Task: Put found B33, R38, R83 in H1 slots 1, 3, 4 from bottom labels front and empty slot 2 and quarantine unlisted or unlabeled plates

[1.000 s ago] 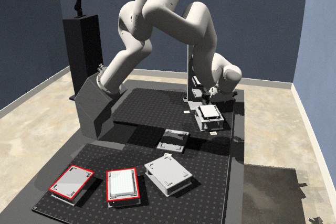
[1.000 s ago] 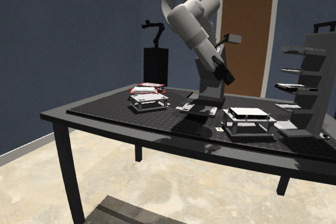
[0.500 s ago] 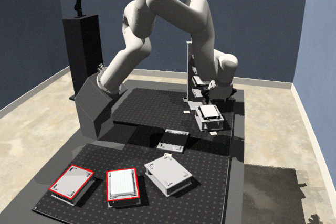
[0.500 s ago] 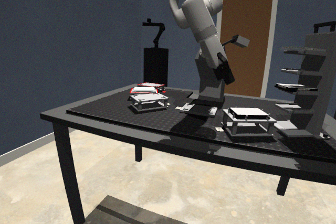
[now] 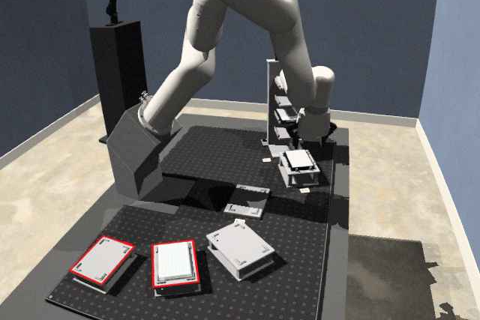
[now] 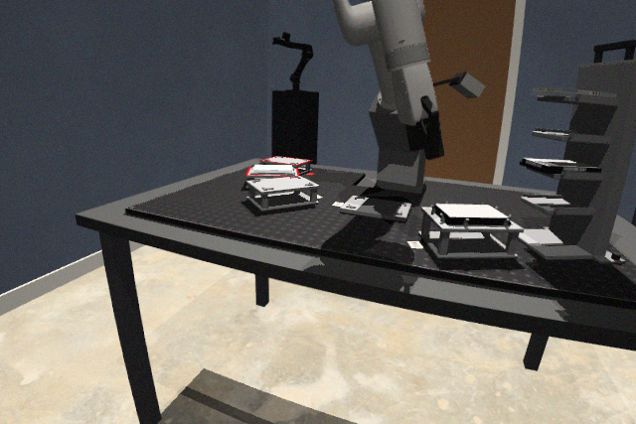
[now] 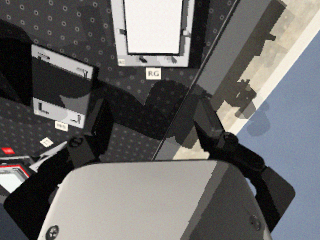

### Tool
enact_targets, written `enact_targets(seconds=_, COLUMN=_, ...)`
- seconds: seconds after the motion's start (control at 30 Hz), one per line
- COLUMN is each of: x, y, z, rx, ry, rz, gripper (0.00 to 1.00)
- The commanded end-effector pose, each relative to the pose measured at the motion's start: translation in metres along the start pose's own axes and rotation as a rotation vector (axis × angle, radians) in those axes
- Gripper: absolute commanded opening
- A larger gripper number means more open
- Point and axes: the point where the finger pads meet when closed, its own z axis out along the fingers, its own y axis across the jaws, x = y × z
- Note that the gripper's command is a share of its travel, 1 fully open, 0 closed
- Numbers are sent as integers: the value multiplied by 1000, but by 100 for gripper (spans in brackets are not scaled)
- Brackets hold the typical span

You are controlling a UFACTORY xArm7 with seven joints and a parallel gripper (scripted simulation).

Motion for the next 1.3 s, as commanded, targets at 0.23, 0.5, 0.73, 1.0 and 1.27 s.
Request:
enact_targets(seconds=0.23, x=0, y=2, z=-2, rx=-3, ry=-210, rz=5, gripper=100)
enact_targets(seconds=0.5, x=0, y=2, z=-2, rx=-2, ry=-297, rz=5, gripper=100)
enact_targets(seconds=0.73, x=0, y=2, z=-2, rx=-2, ry=-297, rz=5, gripper=100)
enact_targets(seconds=1.0, x=2, y=2, z=-8, rx=-2, ry=-297, rz=5, gripper=100)
enact_targets(seconds=1.27, x=8, y=2, z=-27, rx=-2, ry=-297, rz=6, gripper=100)
